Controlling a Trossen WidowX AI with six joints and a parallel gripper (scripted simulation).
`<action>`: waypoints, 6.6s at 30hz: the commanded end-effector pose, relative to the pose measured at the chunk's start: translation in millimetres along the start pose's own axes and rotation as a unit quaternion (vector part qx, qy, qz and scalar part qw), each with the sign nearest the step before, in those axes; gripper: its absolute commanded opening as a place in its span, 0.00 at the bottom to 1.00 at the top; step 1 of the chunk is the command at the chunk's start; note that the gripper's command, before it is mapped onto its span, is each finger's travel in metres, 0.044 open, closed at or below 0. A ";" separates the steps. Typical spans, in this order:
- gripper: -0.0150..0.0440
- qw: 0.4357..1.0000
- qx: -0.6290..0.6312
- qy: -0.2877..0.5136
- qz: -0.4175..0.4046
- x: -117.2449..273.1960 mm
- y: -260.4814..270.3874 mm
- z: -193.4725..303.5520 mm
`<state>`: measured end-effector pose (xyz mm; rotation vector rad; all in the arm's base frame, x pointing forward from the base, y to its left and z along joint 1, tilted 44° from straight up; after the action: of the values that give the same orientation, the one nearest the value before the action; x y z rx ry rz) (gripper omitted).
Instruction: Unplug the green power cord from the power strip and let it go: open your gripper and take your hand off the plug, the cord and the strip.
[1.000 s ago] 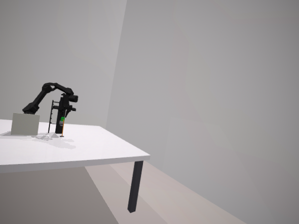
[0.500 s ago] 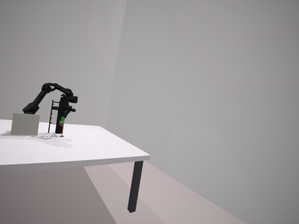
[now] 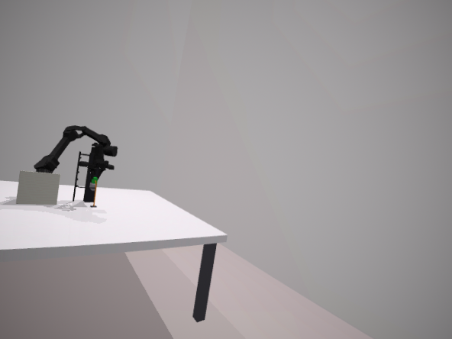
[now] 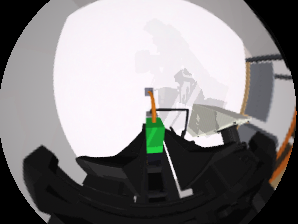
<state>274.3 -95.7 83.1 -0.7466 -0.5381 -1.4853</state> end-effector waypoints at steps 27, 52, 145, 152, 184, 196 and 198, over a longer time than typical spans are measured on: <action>0.25 1.000 -0.001 -0.001 -0.001 3.9 11.9 -38.3; 0.53 1.000 0.008 0.012 0.016 -3.3 14.5 -42.8; 0.25 1.000 -0.001 -0.001 -0.001 3.0 12.4 -38.9; 0.25 1.000 -0.001 -0.001 -0.001 5.1 14.7 -50.0; 1.00 1.000 -0.002 -0.001 -0.002 12.4 29.2 -100.8; 1.00 1.000 -0.002 -0.001 -0.002 15.0 31.8 -116.0; 1.00 1.000 -0.002 -0.001 -0.002 15.0 31.8 -116.0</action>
<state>292.5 -191.5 12.7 -0.7477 -0.5368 -1.4966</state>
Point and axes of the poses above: the point midway between the two fingers, 35 mm back from their tips, its own x axis back along the fingers, its own y axis across the jaws, z = x × y, the point moved 7 cm from there along x, back along the fingers, and after that the axes turned 15 degrees about -x, right-handed, at the moved point
